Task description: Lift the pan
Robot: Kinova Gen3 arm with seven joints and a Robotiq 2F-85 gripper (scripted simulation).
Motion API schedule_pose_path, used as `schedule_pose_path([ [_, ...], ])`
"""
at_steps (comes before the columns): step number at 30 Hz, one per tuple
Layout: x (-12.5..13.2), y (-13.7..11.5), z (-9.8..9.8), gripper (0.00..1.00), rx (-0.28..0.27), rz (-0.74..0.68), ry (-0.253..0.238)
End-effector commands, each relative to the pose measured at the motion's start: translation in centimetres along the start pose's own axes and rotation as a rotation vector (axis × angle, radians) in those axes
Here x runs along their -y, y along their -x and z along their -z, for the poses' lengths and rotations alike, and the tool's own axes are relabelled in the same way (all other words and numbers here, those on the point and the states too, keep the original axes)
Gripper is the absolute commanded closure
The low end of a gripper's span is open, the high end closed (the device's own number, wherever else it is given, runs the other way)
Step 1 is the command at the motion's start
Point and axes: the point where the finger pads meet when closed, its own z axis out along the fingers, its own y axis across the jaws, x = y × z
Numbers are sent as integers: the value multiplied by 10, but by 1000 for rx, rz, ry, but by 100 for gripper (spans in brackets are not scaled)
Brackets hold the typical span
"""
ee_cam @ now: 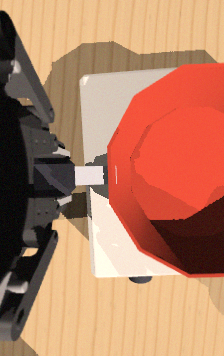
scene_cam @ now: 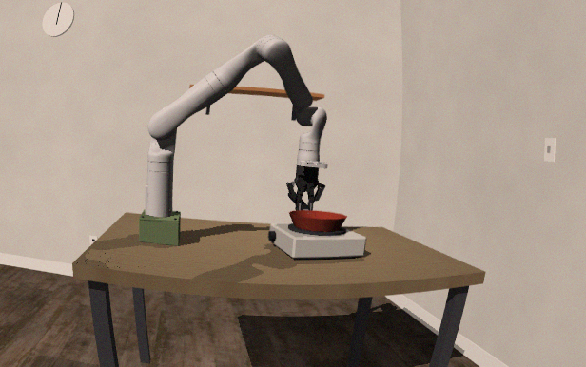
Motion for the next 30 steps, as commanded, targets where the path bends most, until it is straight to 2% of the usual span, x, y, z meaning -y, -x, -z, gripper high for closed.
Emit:
schedule_pose_path([
  [1, 0, 0, 0, 100, 0, 0, 0],
  [30, 0, 0, 4, 100, 0, 0, 0],
])
